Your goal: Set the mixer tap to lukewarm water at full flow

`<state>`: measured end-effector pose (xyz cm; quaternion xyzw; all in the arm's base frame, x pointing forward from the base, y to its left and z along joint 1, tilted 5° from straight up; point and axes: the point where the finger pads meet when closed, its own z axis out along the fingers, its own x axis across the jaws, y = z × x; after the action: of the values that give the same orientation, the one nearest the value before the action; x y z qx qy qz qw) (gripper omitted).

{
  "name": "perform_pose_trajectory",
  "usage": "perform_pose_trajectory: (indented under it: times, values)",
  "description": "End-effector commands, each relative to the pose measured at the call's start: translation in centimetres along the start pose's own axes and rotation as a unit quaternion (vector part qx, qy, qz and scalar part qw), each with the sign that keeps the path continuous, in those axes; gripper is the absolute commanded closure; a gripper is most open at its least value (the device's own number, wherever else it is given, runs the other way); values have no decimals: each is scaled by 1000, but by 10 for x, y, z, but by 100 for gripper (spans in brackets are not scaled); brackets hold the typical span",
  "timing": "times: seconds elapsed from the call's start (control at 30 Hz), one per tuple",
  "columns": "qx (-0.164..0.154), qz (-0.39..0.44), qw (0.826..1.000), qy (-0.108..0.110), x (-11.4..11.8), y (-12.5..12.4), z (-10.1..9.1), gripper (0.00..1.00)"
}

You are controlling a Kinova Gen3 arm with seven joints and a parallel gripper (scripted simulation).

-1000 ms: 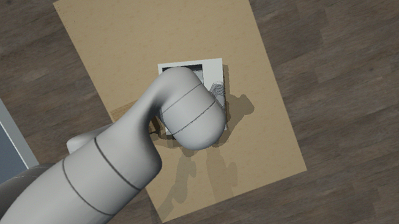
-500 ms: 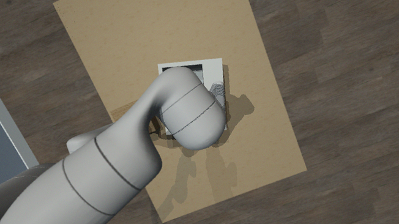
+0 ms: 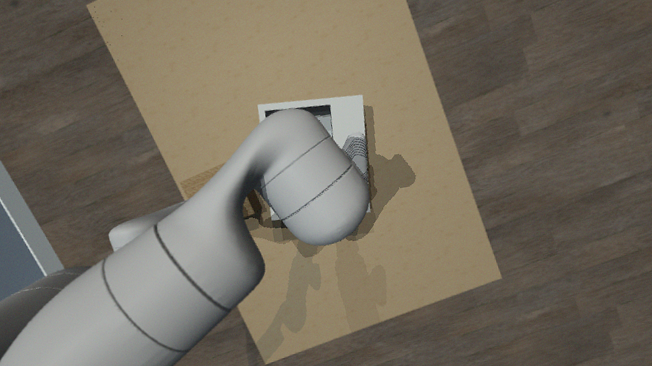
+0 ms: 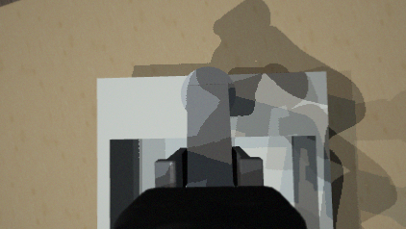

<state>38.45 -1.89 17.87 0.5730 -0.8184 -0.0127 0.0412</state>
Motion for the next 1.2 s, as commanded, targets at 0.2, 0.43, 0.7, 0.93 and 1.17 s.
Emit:
perform_pose_trajectory:
  times: [0.2, 0.43, 0.7, 0.93, 1.17]
  values:
    - [1, 0, 1000, 0, 0, 0, -1, 100]
    - [1, 0, 1000, 0, 0, 0, -1, 100]
    - [1, 0, 1000, 0, 0, 0, -1, 100]
    - [1, 0, 1000, 0, 0, 0, -1, 100]
    - [1, 0, 1000, 0, 0, -3, -5, 100]
